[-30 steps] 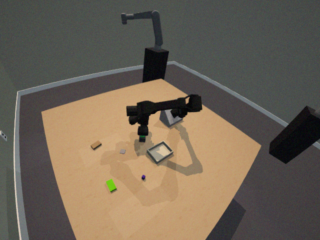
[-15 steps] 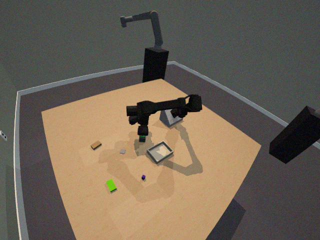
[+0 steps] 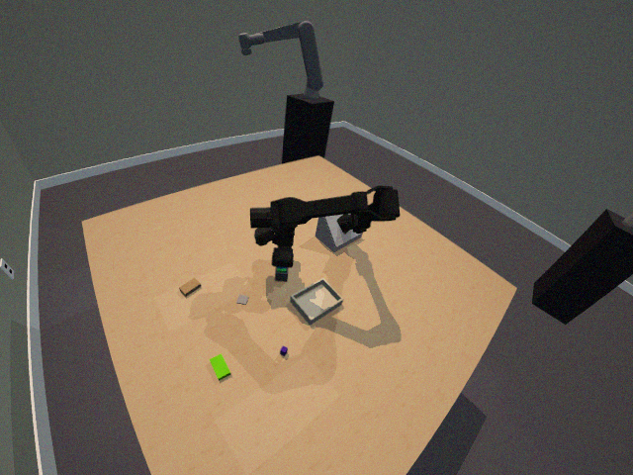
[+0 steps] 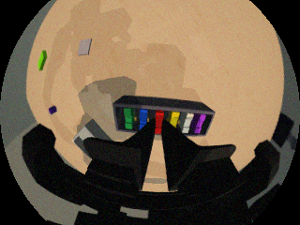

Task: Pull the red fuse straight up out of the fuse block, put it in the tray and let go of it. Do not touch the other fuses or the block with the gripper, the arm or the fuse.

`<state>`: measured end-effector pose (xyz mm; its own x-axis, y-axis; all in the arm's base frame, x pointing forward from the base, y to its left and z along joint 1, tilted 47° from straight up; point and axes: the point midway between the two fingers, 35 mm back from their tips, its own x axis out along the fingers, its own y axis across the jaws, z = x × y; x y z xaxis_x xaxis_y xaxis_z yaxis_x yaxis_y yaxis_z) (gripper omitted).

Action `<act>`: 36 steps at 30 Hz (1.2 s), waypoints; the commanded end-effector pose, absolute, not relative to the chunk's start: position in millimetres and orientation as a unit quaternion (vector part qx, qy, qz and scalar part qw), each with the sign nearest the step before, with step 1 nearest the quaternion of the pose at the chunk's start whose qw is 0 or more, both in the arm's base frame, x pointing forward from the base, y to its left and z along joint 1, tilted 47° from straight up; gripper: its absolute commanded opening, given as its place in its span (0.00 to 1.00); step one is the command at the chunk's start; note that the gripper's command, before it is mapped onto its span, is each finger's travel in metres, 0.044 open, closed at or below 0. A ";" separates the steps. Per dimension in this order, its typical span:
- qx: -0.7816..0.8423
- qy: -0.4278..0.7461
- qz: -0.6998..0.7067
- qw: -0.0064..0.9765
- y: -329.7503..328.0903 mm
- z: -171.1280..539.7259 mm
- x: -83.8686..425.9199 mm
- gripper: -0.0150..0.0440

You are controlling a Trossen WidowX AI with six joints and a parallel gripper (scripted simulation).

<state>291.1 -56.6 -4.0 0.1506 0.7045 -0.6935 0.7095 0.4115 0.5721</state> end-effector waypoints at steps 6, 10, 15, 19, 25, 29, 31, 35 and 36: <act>0.540 0.652 -0.001 0.533 -60.1 -0.5 291.0 0.25; 0.540 0.652 -0.001 0.532 -61.5 0.8 290.7 0.25; 0.541 0.652 -0.001 0.532 -63.3 2.5 290.4 0.25; 0.541 0.652 -0.002 0.532 -64.7 3.8 290.1 0.25; 0.541 0.652 -0.002 0.532 -66.8 5.8 289.6 0.25; 0.541 0.652 -0.002 0.531 -68.2 7.1 289.3 0.25; 0.541 0.652 -0.002 0.531 -68.9 7.8 289.2 0.25; 0.541 0.652 -0.002 0.531 -70.3 9.2 288.8 0.25; 0.541 0.652 -0.002 0.531 -70.7 9.5 288.7 0.25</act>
<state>288.7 -69.3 7.8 0.1504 0.7064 -0.6917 0.7126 0.4075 0.5711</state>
